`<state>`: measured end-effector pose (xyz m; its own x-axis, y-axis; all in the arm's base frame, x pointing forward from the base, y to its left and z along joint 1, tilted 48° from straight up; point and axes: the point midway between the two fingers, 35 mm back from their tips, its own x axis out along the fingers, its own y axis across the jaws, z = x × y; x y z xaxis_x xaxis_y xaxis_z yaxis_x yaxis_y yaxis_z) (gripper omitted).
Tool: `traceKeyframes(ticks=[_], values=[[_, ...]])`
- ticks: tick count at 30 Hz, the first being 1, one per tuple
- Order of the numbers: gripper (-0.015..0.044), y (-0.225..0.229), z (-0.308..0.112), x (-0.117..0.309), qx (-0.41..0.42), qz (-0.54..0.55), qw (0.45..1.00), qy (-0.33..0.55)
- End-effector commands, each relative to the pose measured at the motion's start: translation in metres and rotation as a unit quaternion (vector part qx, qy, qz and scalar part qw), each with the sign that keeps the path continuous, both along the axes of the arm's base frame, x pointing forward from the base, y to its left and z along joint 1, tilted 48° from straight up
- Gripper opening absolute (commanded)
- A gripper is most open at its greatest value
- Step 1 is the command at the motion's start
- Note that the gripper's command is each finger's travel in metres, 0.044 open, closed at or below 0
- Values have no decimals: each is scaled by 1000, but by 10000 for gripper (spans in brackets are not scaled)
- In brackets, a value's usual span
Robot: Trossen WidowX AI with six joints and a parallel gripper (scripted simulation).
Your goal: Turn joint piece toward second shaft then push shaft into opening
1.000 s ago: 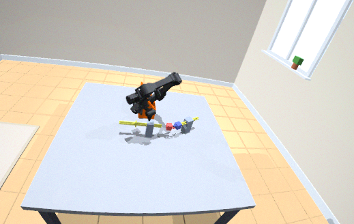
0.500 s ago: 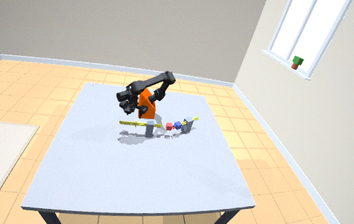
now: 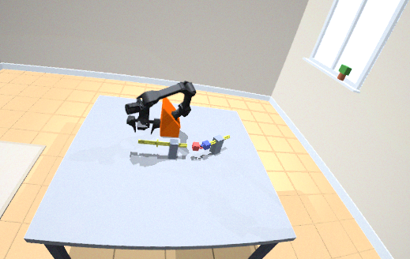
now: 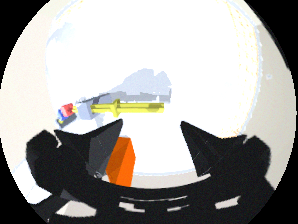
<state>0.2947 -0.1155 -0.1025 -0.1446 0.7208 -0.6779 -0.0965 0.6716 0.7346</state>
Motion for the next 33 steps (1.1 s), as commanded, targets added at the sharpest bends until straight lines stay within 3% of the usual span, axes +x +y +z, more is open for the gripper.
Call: traceKeyframes(ticks=[1,5,17,33], values=[[440,-4,-4,1,-4,15,1000,-15],[440,-3,-5,1,-5,6,1000,-7],[440,9,-20,-2,-29,-146,981,124],[440,26,-37,-7,-45,-339,892,297]])
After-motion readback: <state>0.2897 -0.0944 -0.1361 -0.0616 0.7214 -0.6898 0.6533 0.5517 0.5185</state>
